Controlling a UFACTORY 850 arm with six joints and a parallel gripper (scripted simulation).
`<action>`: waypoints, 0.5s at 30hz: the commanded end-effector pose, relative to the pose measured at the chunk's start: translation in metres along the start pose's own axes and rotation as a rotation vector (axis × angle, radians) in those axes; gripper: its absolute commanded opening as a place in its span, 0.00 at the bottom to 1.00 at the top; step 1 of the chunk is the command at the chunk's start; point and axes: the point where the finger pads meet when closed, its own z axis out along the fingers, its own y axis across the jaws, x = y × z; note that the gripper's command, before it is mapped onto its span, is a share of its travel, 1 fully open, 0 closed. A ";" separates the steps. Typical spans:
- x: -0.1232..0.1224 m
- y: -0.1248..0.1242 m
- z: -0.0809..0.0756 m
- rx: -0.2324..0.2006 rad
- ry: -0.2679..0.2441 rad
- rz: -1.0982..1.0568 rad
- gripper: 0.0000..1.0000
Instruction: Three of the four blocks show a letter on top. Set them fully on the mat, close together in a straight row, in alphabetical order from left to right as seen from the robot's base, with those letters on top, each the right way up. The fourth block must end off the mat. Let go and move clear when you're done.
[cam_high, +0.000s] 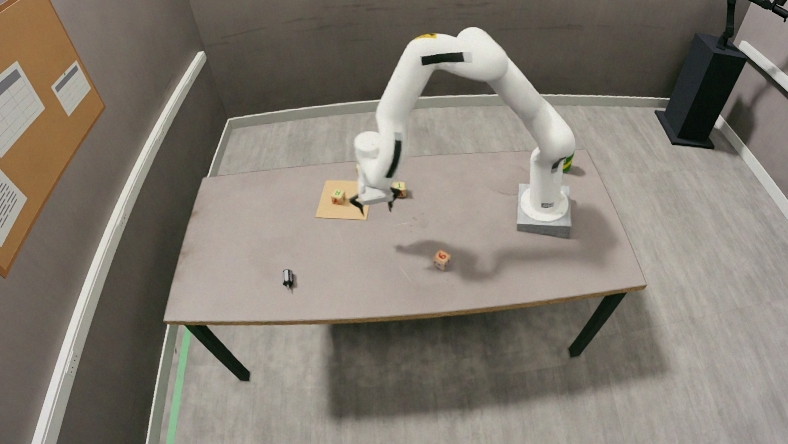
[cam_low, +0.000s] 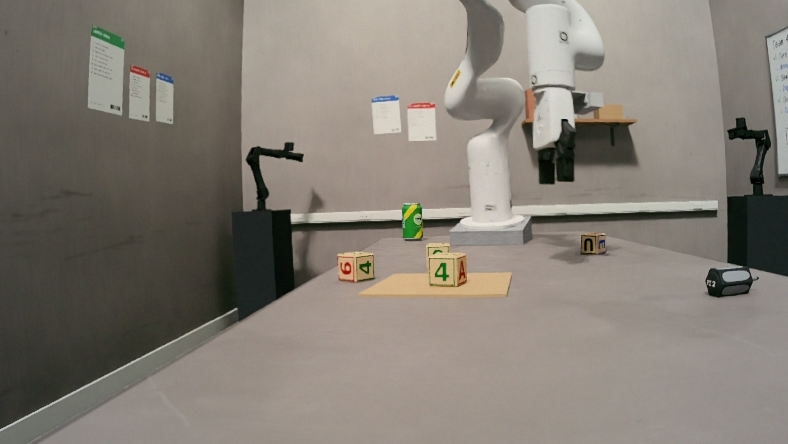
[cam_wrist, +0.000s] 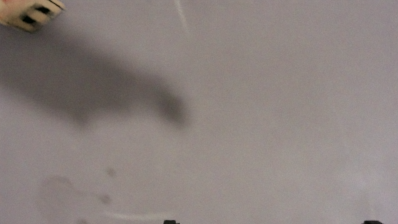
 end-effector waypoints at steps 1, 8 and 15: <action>-0.038 0.046 0.004 0.016 0.007 0.000 1.00; -0.104 0.095 0.007 0.020 0.008 0.002 1.00; -0.158 0.123 0.010 0.021 0.015 0.000 1.00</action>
